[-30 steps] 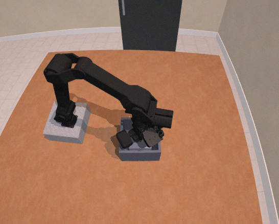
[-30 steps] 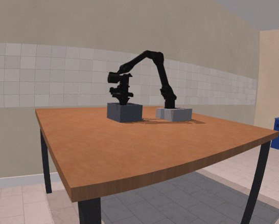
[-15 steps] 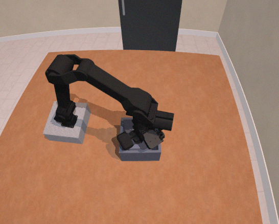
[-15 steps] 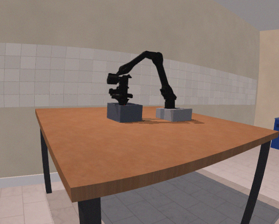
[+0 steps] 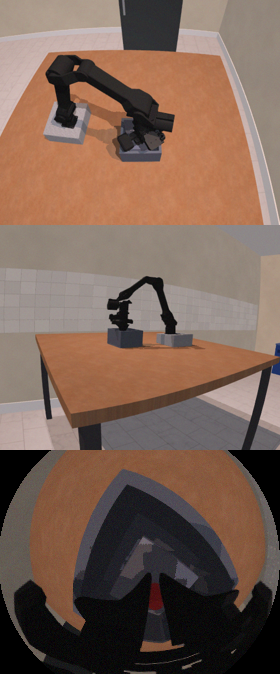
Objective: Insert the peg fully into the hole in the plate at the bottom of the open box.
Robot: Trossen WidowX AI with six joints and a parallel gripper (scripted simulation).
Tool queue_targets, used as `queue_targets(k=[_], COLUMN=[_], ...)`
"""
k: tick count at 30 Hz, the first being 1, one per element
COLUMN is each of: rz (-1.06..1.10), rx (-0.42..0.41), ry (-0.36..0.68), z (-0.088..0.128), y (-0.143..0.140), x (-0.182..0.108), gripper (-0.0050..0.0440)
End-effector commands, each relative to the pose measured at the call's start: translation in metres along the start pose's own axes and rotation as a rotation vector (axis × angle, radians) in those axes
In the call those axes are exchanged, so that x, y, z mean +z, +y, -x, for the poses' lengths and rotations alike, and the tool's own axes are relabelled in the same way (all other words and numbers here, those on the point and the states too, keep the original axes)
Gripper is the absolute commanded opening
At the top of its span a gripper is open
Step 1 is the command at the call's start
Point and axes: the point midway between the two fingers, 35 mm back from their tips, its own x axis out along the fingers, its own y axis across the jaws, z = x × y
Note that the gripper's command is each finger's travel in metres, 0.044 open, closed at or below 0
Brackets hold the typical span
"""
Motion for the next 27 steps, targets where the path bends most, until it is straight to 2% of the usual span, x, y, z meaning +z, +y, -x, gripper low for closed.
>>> queue_targets(k=[1,3,9,10,27], rz=[0.001,0.001,0.001,0.001,0.001], rx=[0.005,0.005,0.005,0.005,0.005], ry=[-0.003,-0.003,-0.003,-0.003,-0.003], z=[-0.0001,-0.0001,-0.0001,-0.0001,0.0017], y=[0.0014,0.0014,0.0014,0.0014,0.0016], x=[0.0004,0.0004,0.0004,0.0004,0.0006], gripper=[0.0000,0.0000,0.0144,0.0150,0.0150])
